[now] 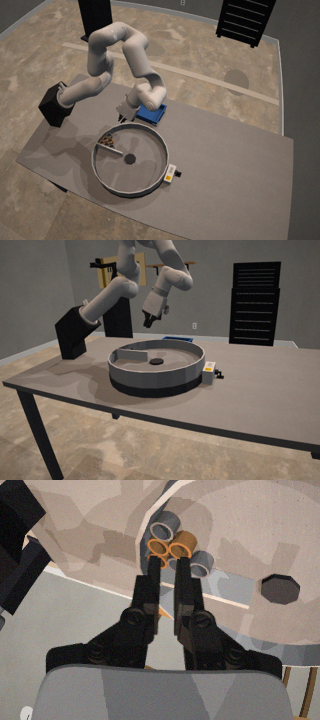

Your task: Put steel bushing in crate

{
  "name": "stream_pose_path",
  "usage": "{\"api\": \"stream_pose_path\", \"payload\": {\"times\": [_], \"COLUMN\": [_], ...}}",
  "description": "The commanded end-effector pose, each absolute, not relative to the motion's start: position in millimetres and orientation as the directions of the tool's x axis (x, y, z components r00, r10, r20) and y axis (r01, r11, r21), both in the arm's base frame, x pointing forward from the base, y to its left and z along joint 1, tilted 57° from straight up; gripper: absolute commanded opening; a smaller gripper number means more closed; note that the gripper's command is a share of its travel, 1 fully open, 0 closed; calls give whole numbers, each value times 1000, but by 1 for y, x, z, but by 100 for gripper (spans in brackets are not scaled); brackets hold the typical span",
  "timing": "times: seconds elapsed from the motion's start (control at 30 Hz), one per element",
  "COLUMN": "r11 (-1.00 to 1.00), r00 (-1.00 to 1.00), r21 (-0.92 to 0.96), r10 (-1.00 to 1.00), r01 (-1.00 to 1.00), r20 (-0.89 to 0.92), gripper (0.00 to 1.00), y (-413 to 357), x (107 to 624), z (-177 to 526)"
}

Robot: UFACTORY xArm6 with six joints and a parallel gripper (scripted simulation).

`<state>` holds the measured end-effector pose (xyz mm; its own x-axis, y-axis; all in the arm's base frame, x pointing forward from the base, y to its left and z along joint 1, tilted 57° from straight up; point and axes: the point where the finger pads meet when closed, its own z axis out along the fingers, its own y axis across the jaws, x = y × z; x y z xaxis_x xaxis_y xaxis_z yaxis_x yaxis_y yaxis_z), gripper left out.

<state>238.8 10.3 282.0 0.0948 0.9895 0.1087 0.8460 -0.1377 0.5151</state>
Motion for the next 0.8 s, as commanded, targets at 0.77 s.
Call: {"api": "stream_pose_path", "payload": {"times": [0.77], "r11": [-706], "r00": [644], "r21": [154], "r10": [699], "r01": [691], "r20": [311], "gripper": [10], "y": [-27], "x": [259], "z": [258]}}
